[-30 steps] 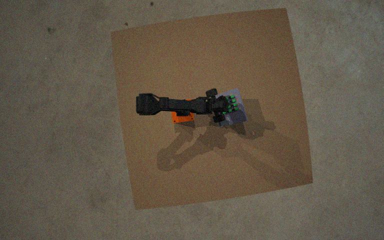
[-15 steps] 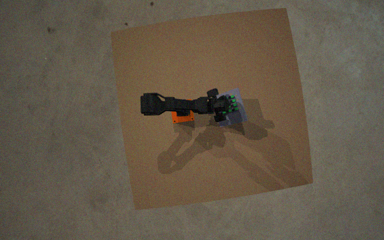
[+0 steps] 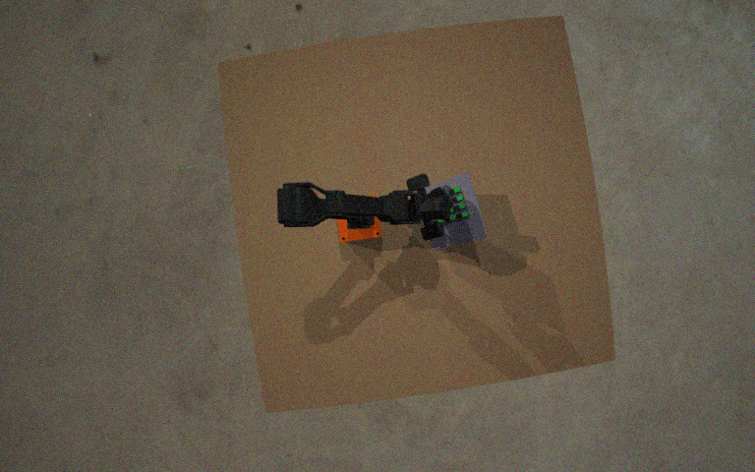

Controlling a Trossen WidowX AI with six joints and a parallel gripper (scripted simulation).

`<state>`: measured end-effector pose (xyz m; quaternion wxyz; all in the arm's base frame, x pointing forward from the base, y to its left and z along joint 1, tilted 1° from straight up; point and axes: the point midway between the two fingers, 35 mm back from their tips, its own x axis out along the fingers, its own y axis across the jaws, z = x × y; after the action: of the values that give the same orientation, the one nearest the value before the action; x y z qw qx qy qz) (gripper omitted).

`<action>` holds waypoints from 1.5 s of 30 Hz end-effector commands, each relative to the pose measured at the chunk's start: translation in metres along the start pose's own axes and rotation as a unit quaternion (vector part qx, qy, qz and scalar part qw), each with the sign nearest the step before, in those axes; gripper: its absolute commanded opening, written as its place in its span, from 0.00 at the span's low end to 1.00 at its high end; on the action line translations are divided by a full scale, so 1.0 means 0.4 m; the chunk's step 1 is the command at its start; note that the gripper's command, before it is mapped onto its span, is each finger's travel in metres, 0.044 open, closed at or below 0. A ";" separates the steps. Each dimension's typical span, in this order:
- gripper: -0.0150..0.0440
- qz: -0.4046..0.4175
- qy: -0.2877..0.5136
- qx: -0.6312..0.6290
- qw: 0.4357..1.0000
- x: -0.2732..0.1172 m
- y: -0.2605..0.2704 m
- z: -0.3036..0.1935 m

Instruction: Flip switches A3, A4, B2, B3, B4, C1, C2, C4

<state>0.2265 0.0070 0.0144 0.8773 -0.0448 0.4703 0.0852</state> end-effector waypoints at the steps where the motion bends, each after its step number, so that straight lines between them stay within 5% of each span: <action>1: 0.25 -0.002 0.001 0.002 1.000 0.001 -0.001 -0.001; 45: 0.25 -0.002 0.001 0.002 1.000 0.014 -0.001 -0.001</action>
<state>0.2298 0.0076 0.0115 0.8785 -0.0450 0.4679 0.0853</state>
